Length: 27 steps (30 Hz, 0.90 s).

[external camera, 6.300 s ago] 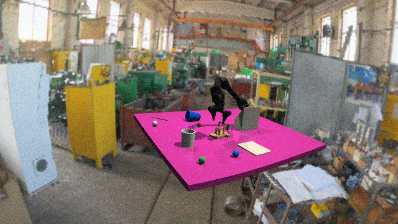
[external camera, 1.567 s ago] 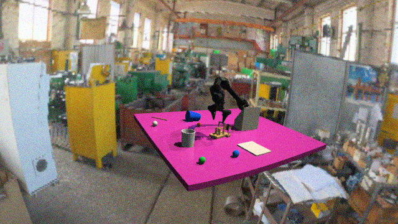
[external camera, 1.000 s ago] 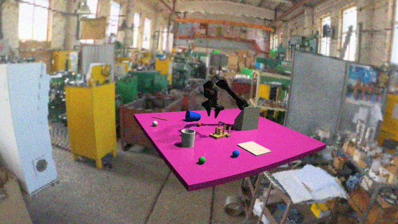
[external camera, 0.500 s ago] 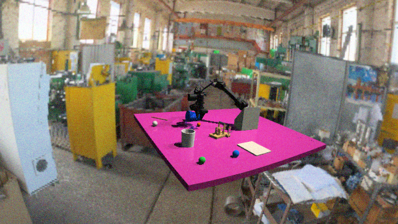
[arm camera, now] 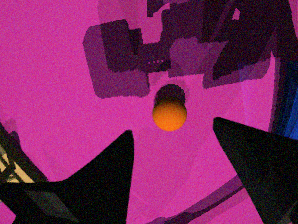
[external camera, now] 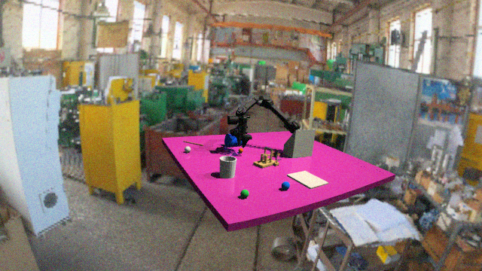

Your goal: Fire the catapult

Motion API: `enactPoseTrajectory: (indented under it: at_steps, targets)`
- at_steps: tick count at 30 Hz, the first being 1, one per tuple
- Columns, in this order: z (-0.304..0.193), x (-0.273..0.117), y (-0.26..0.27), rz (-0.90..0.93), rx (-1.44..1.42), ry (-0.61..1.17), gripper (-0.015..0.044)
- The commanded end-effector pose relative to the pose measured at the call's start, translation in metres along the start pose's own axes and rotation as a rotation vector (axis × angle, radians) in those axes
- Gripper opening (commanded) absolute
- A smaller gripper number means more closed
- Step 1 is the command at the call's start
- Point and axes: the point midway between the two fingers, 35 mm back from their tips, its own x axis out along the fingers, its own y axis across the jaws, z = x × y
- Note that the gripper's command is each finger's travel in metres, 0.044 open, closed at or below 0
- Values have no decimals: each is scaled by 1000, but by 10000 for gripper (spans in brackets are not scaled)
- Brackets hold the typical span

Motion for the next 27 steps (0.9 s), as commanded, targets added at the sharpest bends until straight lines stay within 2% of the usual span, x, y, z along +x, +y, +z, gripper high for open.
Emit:
enactPoseTrajectory:
  at_steps: [1, 22, 27]
  targets:
    - [0, 5, -2, -4, -2, -3, 300]
    - [-1, 36, -2, -6, -2, -2, 300]
    - [-1, 36, -2, -6, -2, -2, 169]
